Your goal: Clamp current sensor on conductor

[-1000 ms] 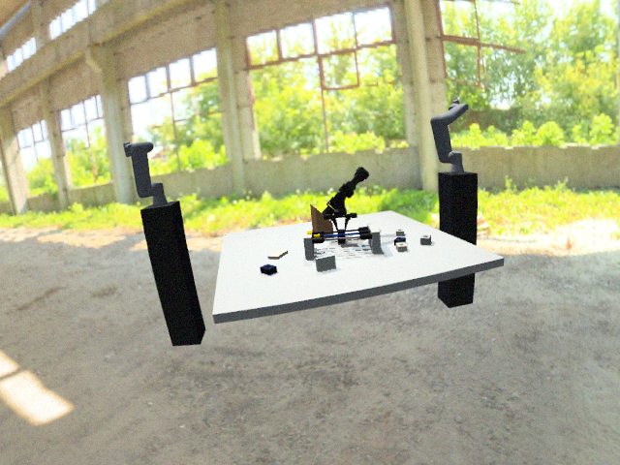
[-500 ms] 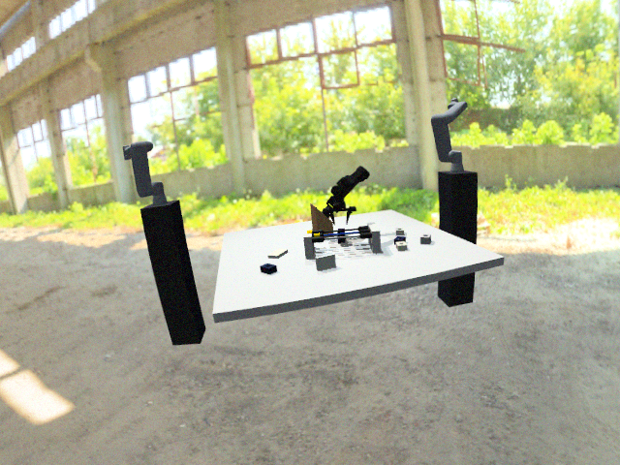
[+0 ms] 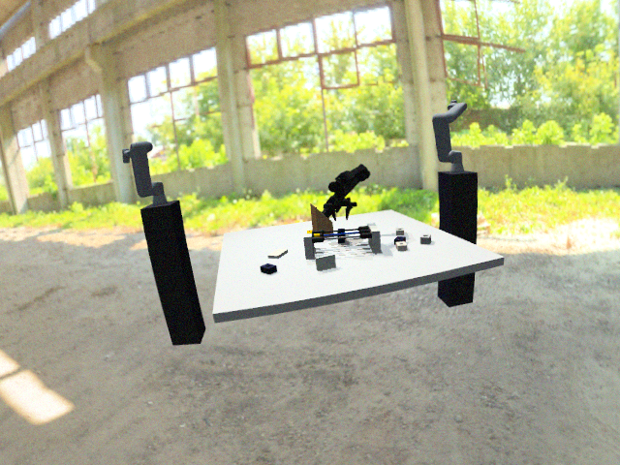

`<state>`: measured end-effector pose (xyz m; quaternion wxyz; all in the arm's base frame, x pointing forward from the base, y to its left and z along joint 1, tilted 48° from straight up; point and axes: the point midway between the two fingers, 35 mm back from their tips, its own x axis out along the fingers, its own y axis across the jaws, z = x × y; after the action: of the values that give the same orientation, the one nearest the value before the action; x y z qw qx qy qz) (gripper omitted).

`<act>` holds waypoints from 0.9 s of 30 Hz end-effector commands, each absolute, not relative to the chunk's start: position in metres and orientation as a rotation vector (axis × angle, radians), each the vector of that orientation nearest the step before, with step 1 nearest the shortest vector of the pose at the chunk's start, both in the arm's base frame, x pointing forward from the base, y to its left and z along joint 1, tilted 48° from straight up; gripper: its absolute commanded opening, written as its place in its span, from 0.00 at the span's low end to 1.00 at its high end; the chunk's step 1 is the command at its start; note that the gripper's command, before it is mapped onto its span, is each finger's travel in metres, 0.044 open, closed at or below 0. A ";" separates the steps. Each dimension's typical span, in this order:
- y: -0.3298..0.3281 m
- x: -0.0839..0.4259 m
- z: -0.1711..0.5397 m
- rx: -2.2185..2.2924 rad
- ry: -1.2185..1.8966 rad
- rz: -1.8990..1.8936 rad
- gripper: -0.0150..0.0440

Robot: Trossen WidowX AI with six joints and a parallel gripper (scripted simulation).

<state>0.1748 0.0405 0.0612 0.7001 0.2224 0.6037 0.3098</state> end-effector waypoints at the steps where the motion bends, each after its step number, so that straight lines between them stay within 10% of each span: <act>1: 0.037 0.184 0.059 0.086 1.167 1.071 0.80; 27: 0.045 0.196 0.044 -0.389 0.800 1.503 0.80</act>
<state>0.1961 0.0415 0.0492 0.6493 -0.1600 0.3612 0.6499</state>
